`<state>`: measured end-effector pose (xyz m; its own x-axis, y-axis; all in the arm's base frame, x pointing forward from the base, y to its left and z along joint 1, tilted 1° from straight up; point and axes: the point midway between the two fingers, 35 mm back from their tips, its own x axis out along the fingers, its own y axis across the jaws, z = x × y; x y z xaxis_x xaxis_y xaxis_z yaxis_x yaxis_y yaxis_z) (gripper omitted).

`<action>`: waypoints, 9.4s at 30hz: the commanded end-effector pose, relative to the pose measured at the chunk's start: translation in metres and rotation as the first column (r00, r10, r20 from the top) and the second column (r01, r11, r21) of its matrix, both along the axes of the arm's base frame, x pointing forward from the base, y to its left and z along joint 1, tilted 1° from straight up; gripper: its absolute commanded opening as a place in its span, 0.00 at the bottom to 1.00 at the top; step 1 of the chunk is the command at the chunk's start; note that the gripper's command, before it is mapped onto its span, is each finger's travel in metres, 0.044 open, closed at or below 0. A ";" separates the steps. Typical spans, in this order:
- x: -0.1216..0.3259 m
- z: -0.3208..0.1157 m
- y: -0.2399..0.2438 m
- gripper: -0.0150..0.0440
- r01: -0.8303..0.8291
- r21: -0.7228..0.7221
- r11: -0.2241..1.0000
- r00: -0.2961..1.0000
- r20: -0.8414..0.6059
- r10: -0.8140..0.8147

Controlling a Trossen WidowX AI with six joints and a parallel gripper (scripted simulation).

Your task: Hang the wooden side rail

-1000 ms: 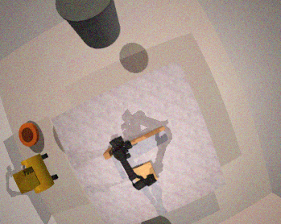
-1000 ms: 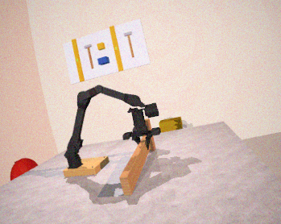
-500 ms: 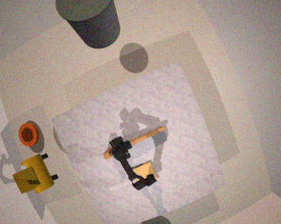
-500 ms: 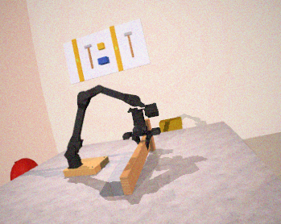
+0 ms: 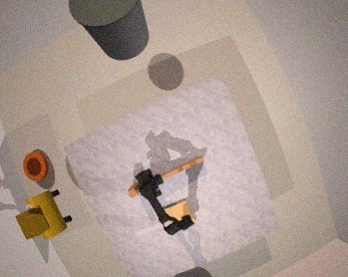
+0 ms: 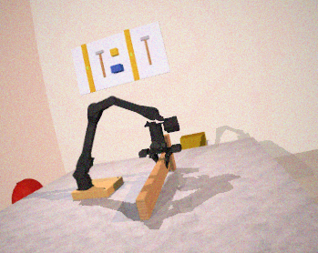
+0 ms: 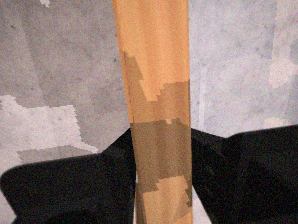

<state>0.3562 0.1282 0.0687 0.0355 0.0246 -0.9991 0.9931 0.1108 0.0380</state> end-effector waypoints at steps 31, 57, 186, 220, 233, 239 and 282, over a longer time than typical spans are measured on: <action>0.002 0.003 0.006 0.25 0.004 0.007 1.000 1.000 0.012 -0.004; 0.001 0.004 0.008 0.25 0.004 0.008 1.000 1.000 0.012 -0.004; 0.001 0.004 0.021 0.25 0.004 0.009 1.000 1.000 0.012 -0.004; 0.000 0.005 0.025 0.25 0.004 0.009 1.000 1.000 0.012 -0.004; 0.001 0.005 0.026 0.25 0.004 0.009 1.000 1.000 0.012 -0.004; 0.001 0.005 0.027 0.25 0.004 0.010 1.000 1.000 0.012 -0.004; -0.002 0.002 0.030 0.25 0.004 0.010 1.000 1.000 0.012 -0.004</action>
<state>0.3544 0.1558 0.0689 0.0411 0.0258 -0.9988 0.9932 0.1082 0.0437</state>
